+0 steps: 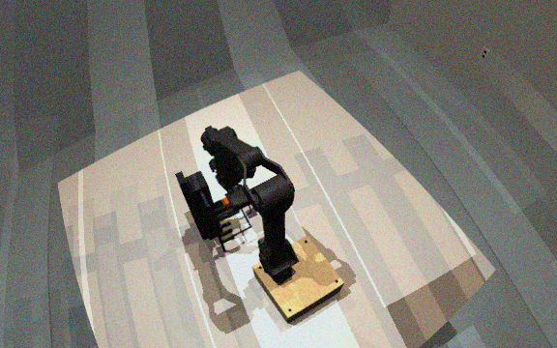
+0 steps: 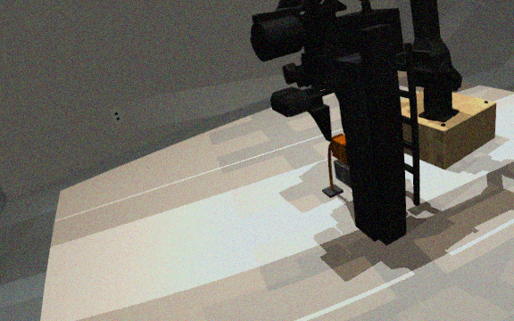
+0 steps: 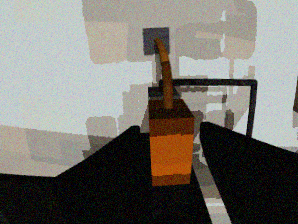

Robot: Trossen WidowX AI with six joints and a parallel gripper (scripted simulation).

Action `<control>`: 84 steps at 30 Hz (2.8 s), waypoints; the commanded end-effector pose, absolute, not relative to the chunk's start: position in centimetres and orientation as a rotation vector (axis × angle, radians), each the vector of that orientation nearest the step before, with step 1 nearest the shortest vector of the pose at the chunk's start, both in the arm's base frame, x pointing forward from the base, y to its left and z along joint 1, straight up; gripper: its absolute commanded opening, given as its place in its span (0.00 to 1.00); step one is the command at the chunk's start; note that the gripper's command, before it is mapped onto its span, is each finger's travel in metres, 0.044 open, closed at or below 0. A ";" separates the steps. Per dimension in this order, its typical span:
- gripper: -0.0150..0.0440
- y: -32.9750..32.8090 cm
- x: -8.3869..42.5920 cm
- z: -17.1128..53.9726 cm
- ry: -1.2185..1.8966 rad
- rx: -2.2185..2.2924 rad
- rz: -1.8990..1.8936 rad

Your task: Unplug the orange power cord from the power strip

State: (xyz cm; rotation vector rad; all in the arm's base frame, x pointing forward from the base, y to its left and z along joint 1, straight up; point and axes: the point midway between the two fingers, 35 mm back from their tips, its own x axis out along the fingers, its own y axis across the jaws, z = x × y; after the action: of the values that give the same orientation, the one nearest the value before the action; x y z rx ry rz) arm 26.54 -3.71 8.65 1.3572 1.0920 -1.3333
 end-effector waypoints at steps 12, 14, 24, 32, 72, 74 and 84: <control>0.53 -3.2 26.6 7.5 1.094 1.363 -1.335; 0.48 -3.3 26.6 7.7 1.094 1.357 -1.335; 0.27 -3.3 26.6 7.7 1.094 1.357 -1.335; 0.25 -4.0 26.5 7.7 1.094 1.357 -1.335; 0.83 -7.0 25.8 7.7 1.092 1.361 -1.337; 0.92 -7.6 25.8 7.8 1.091 1.361 -1.337; 1.00 -12.9 24.6 8.9 1.089 1.357 -1.339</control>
State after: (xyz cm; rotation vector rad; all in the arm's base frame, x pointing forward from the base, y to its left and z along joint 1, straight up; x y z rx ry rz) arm 24.75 -12.38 8.74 1.3665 1.0810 -1.3484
